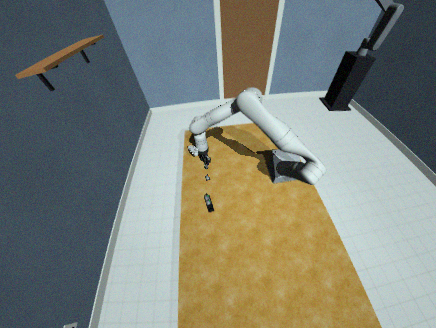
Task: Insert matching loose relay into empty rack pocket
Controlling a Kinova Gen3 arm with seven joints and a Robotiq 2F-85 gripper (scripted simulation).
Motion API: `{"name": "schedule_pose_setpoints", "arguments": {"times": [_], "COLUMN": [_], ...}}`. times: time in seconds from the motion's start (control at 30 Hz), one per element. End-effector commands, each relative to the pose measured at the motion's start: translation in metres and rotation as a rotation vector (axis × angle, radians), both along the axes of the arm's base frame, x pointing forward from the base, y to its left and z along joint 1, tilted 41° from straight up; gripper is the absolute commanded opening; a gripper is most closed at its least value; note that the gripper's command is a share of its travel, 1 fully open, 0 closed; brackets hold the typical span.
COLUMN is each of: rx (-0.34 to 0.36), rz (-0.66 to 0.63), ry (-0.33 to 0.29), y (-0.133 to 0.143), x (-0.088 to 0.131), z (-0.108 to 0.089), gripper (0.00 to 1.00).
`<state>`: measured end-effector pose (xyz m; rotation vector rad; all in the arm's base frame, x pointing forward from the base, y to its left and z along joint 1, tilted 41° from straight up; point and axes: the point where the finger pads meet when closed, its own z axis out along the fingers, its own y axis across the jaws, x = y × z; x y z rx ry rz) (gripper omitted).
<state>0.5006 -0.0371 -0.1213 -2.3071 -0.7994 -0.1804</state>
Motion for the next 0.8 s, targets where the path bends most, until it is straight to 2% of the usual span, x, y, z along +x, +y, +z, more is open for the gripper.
{"name": "schedule_pose_setpoints", "arguments": {"times": [0.0,0.77], "rx": [0.000,0.000], "rz": [0.000,0.000], "ry": [0.000,0.000], "y": [0.0018,0.0076], "x": [-0.0002,-0.0009], "z": [-0.0019,-0.0088], "gripper": [0.53,0.53]}}
